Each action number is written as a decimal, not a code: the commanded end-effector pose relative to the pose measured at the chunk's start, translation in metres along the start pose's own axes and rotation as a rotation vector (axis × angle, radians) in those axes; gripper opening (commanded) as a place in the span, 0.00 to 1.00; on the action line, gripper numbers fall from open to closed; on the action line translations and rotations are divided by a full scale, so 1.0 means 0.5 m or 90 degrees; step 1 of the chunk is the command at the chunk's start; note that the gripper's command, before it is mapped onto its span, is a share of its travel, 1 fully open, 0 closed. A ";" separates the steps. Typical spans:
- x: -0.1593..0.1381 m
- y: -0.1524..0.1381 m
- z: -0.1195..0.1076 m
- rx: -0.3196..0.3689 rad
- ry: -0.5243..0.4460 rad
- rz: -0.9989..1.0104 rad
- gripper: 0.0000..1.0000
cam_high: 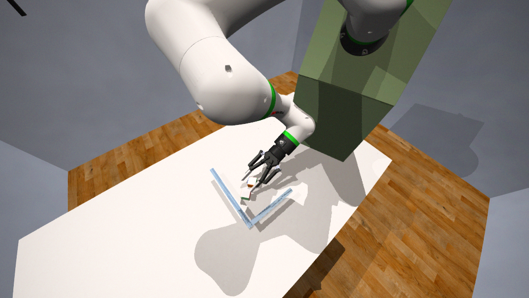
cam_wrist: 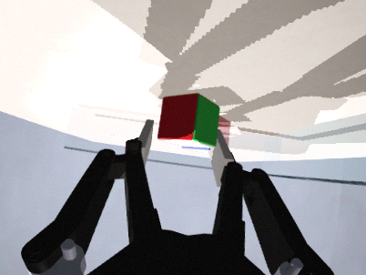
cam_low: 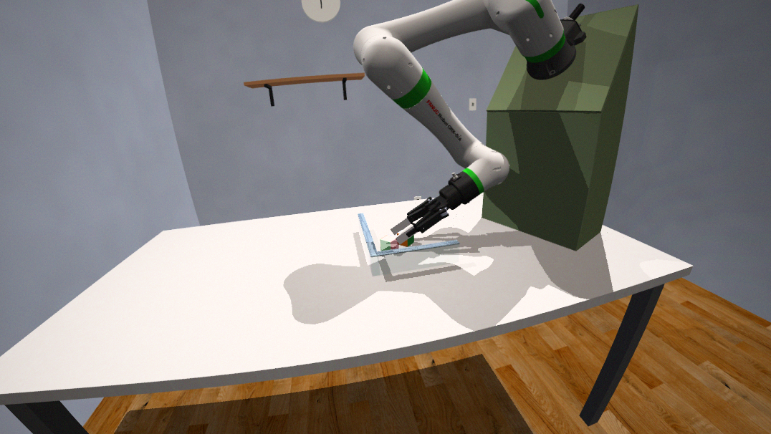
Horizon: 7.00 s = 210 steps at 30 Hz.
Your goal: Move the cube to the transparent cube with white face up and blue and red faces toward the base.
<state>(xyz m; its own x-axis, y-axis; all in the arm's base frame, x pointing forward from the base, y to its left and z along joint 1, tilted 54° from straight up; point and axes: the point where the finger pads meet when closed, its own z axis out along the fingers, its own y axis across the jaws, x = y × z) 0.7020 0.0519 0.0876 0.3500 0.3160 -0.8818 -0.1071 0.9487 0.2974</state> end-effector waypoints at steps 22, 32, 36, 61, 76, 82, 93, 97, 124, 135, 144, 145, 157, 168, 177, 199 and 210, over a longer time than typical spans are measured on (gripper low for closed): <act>-0.033 0.000 -0.114 0.000 0.000 0.000 0.41; -0.033 0.000 -0.115 0.000 0.013 0.000 0.41; -0.033 0.000 -0.116 0.000 0.027 0.000 0.41; -0.035 0.001 -0.141 0.000 0.278 0.001 0.41; -0.036 0.001 -0.161 -0.001 0.479 0.001 0.41; -0.038 0.005 -0.163 -0.003 0.543 0.003 0.41; -0.090 0.061 -0.099 -0.003 0.605 0.002 0.41; -0.111 0.099 -0.073 0.000 0.621 0.000 0.41; -0.134 0.202 -0.066 0.000 0.667 0.000 0.41; -0.132 0.196 -0.069 0.000 0.667 0.000 0.41; -0.130 0.192 -0.071 0.000 0.667 0.000 0.41; -0.129 0.192 -0.071 0.000 0.667 0.000 0.41; -0.126 0.186 -0.075 0.000 0.667 0.000 0.41; -0.123 0.181 -0.078 0.000 0.667 0.000 0.41; -0.121 0.177 -0.079 0.005 0.667 0.010 0.41; -0.124 0.193 -0.065 0.148 0.658 0.256 0.41; -0.125 0.194 -0.053 0.228 0.641 0.394 0.41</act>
<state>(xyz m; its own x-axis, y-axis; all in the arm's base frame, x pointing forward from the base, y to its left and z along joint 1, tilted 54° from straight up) 0.6386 0.1796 0.2070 -0.1455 0.3542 -0.9238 -0.3640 0.8491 0.3829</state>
